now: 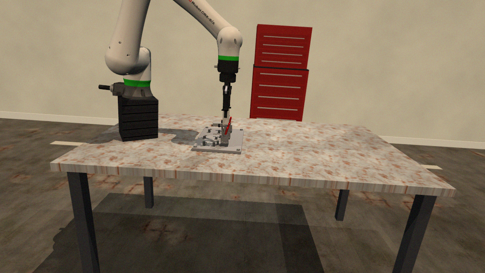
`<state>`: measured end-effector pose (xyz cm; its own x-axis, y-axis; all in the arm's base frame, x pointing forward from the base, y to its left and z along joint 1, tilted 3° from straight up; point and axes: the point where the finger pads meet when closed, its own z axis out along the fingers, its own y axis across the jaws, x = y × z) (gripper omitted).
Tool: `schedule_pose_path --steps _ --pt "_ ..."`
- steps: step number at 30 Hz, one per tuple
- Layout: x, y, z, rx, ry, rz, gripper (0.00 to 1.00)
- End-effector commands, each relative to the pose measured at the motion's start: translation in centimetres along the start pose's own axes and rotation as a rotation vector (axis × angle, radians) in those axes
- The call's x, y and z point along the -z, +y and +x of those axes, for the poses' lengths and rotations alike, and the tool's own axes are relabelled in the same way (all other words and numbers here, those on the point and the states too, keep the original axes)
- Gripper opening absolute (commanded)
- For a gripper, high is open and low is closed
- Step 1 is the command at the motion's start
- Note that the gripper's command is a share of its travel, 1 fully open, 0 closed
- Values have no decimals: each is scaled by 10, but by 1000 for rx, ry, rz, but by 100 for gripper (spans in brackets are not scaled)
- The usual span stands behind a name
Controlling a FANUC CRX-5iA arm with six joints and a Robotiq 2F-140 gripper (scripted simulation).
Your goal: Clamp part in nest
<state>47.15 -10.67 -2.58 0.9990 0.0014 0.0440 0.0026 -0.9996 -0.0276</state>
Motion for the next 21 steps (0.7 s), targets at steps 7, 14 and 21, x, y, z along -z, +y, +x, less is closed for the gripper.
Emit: schedule_pose_path --steps 7,14,21 --pt "3 0 0 0 0 0 28" --pt "3 0 0 0 0 0 28" --pt "5 0 0 0 0 0 58"
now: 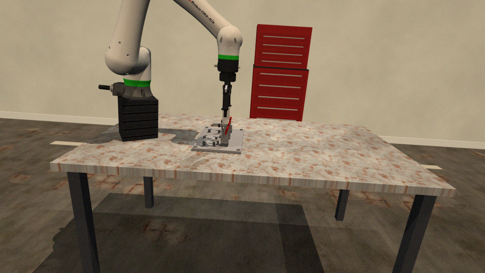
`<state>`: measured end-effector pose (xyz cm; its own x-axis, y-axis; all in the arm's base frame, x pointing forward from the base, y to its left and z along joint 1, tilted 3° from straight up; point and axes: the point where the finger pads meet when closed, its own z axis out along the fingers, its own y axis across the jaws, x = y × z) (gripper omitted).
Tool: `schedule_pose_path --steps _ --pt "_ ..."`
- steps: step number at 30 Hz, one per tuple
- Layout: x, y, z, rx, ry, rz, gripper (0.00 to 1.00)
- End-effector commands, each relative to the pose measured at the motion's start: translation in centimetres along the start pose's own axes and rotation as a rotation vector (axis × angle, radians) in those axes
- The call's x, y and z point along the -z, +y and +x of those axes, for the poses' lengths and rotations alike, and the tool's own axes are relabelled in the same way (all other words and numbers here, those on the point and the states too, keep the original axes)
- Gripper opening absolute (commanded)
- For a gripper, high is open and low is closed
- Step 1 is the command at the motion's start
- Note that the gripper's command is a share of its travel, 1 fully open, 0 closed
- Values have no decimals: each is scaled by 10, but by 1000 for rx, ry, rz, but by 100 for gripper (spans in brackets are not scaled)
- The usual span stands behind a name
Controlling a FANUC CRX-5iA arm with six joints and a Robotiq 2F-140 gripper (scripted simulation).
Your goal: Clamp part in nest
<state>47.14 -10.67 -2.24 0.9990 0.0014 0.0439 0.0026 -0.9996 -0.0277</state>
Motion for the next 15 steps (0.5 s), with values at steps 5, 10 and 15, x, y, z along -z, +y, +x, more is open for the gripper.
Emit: schedule_pose_path --steps 5,10,15 --pt "13 0 0 0 0 0 58" --pt "32 0 0 0 0 0 58" --pt "42 0 0 0 0 0 58"
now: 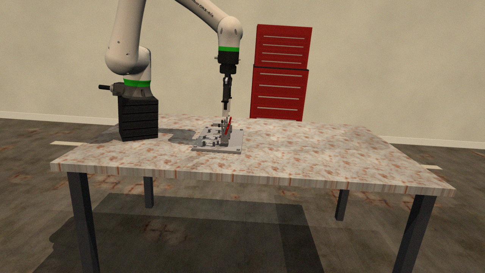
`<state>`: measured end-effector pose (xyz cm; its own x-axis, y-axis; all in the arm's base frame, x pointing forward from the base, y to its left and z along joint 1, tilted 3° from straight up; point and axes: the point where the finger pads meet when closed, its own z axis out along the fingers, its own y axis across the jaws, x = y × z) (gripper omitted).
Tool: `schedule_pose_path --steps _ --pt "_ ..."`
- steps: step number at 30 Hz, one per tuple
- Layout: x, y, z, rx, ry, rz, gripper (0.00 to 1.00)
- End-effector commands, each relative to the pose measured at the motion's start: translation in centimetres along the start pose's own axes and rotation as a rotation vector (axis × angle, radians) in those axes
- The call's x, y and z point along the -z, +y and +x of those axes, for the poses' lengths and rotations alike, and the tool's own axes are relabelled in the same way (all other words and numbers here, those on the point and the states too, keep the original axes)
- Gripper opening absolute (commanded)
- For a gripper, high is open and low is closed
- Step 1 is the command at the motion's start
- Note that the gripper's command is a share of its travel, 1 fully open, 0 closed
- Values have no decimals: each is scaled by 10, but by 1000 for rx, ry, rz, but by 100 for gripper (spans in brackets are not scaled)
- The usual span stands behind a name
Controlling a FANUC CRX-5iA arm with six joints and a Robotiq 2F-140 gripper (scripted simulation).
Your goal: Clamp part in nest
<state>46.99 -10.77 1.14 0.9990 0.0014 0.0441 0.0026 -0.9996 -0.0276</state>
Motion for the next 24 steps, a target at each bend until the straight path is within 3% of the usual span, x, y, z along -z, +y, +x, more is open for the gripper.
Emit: schedule_pose_path --steps 1,15,24 --pt "10 0 0 0 0 0 58" --pt "15 -3 -1 0 0 0 58" --pt "15 -40 -8 0 0 0 58"
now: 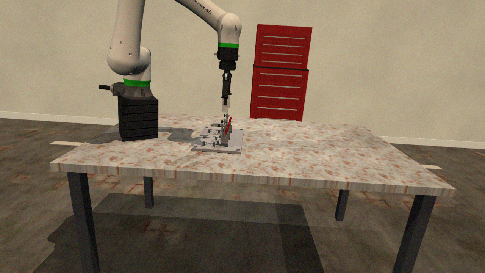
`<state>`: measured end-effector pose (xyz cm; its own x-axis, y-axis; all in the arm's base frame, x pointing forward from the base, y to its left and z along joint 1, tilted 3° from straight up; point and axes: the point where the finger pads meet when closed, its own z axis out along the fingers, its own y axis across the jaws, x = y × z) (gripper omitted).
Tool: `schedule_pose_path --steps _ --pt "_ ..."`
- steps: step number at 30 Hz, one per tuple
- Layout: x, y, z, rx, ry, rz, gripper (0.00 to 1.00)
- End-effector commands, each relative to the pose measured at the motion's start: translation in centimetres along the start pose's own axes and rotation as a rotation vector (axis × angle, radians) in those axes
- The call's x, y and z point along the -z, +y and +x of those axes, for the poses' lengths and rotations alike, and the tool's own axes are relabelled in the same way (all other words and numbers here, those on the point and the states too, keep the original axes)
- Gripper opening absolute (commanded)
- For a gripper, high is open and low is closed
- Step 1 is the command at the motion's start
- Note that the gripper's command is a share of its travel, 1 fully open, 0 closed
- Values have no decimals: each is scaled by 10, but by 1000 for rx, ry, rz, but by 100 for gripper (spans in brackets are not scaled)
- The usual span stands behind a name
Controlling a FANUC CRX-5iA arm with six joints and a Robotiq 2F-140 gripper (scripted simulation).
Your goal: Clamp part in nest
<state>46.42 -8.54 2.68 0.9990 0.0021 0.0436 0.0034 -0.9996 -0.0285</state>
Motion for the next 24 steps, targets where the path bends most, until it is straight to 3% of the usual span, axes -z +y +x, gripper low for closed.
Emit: schedule_pose_path --steps 1,5,7,22,24 --pt "0 -24 -5 -1 1 -1 58" --pt "0 -56 -12 -1 1 -1 58" --pt "0 -56 -12 -1 1 -1 58" --pt "0 -191 -41 -1 1 -1 58" --pt "0 -191 -41 -1 1 -1 58"
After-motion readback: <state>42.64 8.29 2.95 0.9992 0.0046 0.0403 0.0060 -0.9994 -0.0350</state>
